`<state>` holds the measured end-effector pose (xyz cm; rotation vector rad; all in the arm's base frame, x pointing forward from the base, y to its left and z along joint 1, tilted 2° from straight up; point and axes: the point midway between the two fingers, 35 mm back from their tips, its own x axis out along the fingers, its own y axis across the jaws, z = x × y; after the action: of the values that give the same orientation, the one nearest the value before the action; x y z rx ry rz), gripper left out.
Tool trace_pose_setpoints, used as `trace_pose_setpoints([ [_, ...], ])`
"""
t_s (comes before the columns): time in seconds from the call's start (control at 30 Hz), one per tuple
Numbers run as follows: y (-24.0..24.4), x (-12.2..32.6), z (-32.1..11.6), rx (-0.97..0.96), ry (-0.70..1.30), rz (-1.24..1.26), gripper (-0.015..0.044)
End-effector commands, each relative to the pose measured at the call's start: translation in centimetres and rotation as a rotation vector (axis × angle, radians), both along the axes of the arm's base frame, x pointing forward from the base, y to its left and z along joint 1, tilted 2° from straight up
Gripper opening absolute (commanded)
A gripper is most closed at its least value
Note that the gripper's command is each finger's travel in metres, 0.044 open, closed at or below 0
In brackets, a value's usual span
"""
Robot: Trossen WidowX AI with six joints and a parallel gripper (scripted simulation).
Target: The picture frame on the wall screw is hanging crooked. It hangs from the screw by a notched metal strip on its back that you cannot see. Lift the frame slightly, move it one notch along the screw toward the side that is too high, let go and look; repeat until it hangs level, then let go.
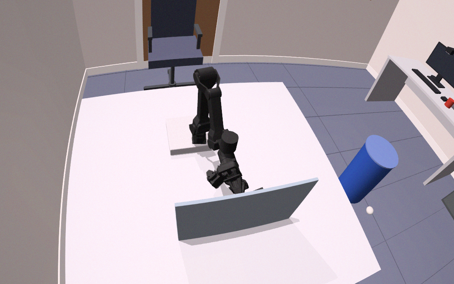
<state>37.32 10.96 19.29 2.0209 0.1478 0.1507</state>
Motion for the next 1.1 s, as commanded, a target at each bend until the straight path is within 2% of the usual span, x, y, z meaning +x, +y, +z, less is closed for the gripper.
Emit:
trace_pose_setpoints([
  [0.0,0.03,0.00,0.07,0.005,-0.007,-0.003,0.0000],
  [1.07,0.25,-0.03,-0.33,-0.002,-0.008,0.001,0.0000],
])
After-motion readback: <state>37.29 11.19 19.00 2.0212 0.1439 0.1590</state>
